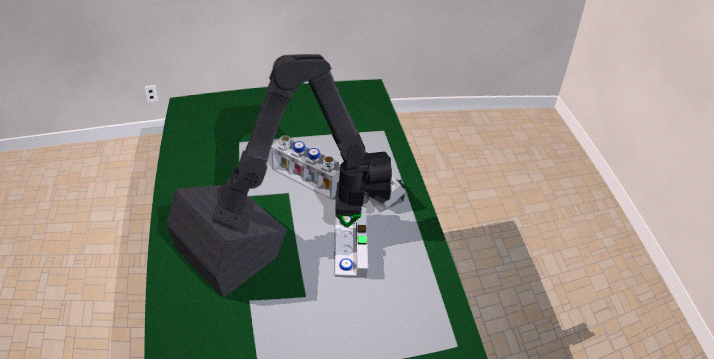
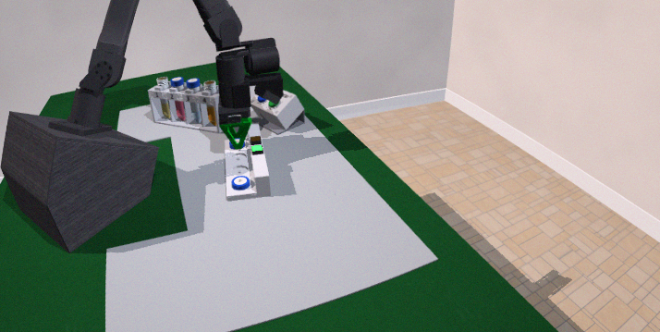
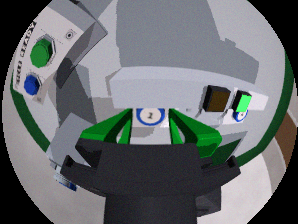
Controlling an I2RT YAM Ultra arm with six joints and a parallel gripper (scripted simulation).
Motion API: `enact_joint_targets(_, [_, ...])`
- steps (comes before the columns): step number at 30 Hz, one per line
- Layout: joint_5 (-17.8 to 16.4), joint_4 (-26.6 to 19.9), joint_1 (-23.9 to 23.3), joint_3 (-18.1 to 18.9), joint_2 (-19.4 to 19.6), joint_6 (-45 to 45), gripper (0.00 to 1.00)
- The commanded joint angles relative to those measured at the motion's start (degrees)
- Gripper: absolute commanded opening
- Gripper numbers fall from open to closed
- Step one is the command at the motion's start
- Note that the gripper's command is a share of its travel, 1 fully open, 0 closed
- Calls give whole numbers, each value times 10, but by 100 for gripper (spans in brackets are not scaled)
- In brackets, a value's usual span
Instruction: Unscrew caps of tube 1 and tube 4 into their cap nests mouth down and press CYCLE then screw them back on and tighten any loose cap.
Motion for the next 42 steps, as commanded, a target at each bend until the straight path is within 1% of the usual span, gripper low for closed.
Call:
enact_joint_targets(1, [0, 3, -1, 0, -4, 0, 47])
enact_joint_targets(17, [1, 5, 0, -4, -6, 1, 47])
enact_joint_targets(18, [1, 5, 0, -4, -6, 1, 0])
enact_joint_targets(32, [1, 5, 0, -4, -6, 1, 0])
enact_joint_targets(42, [-15, -126, -39, 29, -90, -37, 0])
